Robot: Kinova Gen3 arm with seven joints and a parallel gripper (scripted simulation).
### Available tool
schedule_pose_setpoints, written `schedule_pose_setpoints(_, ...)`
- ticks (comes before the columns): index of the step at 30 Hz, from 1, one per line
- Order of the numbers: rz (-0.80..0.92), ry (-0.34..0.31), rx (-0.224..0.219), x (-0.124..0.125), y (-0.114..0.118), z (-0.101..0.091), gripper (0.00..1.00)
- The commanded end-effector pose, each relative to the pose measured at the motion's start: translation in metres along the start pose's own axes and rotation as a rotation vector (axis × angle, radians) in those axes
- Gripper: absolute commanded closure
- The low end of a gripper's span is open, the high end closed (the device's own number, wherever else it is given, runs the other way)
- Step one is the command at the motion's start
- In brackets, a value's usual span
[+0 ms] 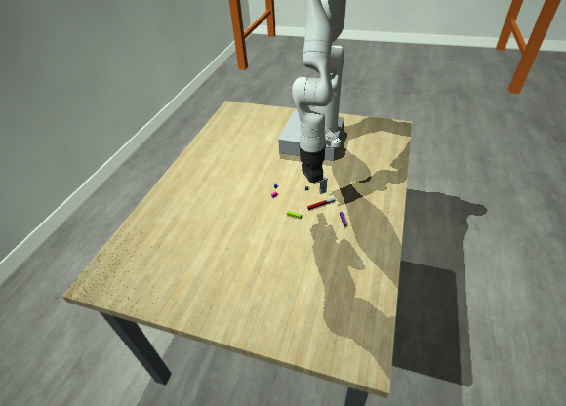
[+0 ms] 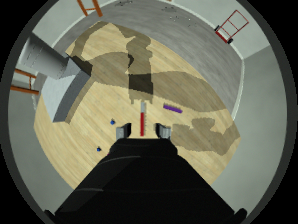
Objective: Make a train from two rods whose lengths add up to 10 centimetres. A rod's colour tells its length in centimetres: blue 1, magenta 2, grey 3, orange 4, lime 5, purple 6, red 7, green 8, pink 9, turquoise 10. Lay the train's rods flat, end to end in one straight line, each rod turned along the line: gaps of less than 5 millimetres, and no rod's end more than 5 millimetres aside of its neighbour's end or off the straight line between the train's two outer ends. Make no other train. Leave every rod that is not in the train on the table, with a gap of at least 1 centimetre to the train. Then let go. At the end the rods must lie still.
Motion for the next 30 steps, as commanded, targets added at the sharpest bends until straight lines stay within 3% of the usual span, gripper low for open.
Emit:
schedule_pose_setpoints(1, 0.001, -0.002, 0.000, -0.001, 0.001, -0.004, 0.00)
schedule_pose_setpoints(7, 0.000, -0.004, -0.007, -0.001, 0.003, -0.020, 0.00)
schedule_pose_setpoints(17, 0.000, -0.004, -0.007, -0.001, 0.003, -0.072, 0.00)
schedule_pose_setpoints(25, 0.000, -0.003, -0.007, -0.001, 0.003, -0.092, 0.00)
schedule_pose_setpoints(30, 0.000, 0.000, 0.002, 0.001, 0.000, -0.092, 0.00)
Point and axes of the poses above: the point where the finger pads meet when closed, its own z axis out along the fingers, its own y axis across the jaws, x = y × z, the point moved 1 cm from there along -z, back along the fingers, and after that the axes turned 7 degrees about z, right-handed, at the moved point
